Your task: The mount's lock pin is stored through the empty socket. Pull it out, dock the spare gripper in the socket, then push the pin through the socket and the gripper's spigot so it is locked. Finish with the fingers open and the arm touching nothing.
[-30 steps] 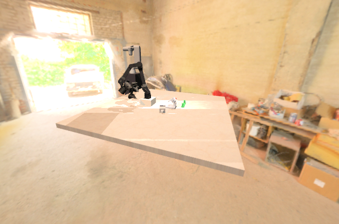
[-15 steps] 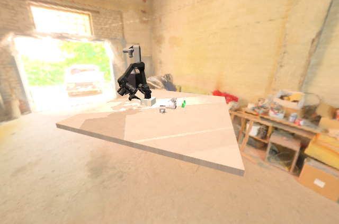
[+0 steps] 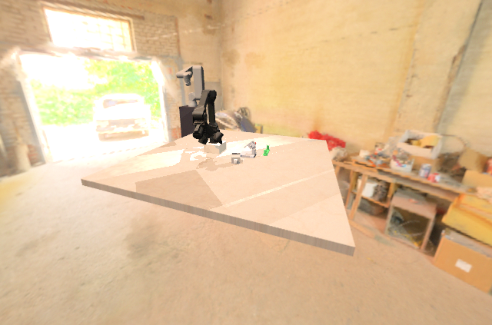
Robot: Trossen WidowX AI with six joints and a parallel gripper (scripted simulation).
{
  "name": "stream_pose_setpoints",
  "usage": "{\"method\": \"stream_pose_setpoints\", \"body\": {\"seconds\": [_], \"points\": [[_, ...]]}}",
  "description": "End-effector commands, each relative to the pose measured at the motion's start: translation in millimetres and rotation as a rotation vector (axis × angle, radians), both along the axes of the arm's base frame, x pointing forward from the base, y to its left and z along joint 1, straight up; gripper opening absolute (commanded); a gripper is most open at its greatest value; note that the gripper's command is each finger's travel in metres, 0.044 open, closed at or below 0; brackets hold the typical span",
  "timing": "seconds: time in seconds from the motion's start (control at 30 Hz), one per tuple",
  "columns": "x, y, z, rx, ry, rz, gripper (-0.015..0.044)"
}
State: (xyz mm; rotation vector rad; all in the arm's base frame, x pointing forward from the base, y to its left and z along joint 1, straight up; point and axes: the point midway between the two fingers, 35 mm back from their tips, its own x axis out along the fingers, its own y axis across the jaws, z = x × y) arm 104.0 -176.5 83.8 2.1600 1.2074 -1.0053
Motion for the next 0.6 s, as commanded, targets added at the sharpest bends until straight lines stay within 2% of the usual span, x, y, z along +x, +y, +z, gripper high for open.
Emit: {"method": "stream_pose_setpoints", "body": {"seconds": [0.0,0.3,0.57], "points": [[36.0,7.6,6.8,-0.182,-0.114,0.475,0.0300],[107.2,50.1,18.2,-0.403,-0.388,1.420,0.0300],[161.2,116.8,33.9,-0.500,-0.685,2.263,0.0300]]}}
